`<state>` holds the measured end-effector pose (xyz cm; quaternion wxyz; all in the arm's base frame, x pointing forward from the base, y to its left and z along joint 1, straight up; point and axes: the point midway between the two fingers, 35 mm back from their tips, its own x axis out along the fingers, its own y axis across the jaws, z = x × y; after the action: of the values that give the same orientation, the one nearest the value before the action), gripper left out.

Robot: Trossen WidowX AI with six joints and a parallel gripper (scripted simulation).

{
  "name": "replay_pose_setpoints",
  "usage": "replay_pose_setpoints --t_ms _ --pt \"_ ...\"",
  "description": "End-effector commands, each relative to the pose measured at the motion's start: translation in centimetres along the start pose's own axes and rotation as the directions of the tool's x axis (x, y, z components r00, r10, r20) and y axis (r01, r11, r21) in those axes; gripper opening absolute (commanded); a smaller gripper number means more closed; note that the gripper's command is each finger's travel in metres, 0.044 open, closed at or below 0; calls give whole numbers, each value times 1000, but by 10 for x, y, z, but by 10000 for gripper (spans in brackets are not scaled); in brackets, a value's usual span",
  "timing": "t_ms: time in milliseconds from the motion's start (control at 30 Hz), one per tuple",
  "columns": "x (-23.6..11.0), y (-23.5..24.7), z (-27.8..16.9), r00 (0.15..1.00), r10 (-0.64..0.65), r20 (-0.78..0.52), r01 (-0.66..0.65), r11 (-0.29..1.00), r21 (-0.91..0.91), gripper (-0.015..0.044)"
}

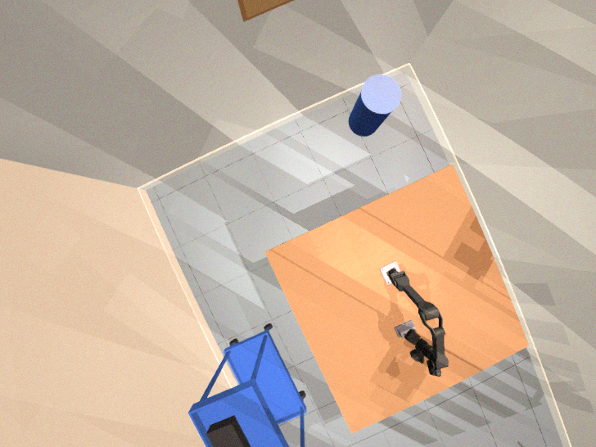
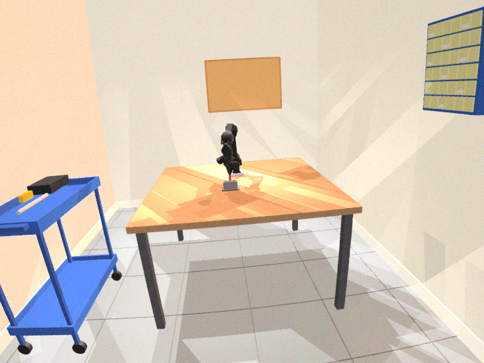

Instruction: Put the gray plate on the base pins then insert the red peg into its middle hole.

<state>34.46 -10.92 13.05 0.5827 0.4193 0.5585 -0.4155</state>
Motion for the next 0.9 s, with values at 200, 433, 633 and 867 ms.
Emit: replay_pose_setpoints --t_ms 200,433,633,867 --pt "10 0 -1 1000 1 -5 -1 1000 2 0" --pt "8 0 0 1000 -1 0 1 1000 0 0" --pt "9 -1 0 1000 -1 0 1 1000 0 0" --pt "10 -1 1 1000 -1 0 1 1000 0 0"
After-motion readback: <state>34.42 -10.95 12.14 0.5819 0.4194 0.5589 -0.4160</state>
